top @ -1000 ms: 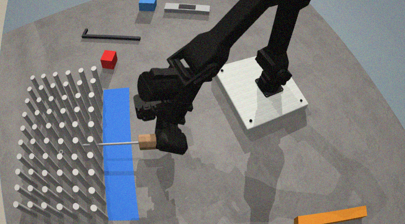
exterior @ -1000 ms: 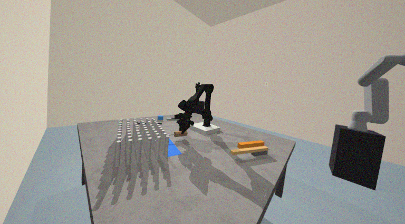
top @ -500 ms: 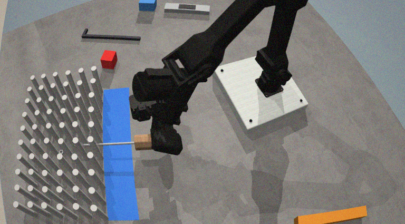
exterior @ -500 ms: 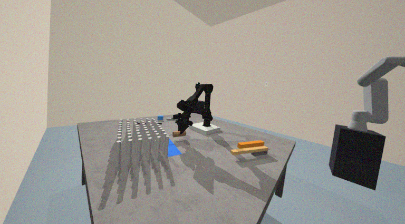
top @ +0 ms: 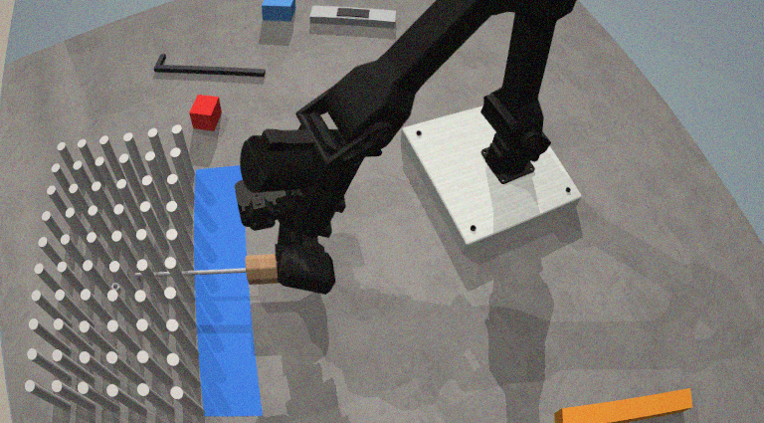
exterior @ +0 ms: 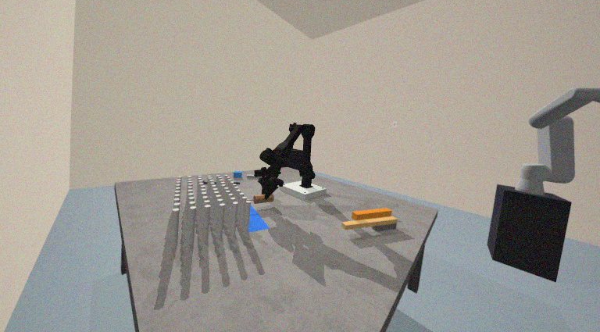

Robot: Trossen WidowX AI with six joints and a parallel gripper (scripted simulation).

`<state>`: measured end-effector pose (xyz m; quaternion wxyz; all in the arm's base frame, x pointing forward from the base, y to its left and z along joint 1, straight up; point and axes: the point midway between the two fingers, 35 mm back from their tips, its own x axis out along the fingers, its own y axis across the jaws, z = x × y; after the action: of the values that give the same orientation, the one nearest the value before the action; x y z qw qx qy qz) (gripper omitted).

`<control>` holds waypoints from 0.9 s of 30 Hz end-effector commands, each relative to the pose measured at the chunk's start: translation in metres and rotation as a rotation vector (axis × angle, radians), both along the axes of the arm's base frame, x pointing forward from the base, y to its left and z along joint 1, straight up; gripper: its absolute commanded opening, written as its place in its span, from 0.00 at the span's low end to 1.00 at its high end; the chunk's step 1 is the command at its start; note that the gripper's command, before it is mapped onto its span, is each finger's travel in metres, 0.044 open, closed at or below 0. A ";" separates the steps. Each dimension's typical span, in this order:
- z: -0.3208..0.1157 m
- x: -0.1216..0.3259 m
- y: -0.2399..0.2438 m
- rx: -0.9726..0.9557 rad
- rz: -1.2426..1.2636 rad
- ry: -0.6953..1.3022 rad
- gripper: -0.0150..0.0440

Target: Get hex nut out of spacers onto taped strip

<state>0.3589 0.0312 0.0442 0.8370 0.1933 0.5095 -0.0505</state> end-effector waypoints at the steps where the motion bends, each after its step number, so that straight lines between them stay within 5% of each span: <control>1: 0.002 0.005 0.000 0.002 0.006 -0.008 0.25; 27: 0.003 0.021 -0.005 0.001 0.006 -0.009 0.25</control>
<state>0.3756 0.0259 0.0447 0.8374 0.1931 0.5089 -0.0506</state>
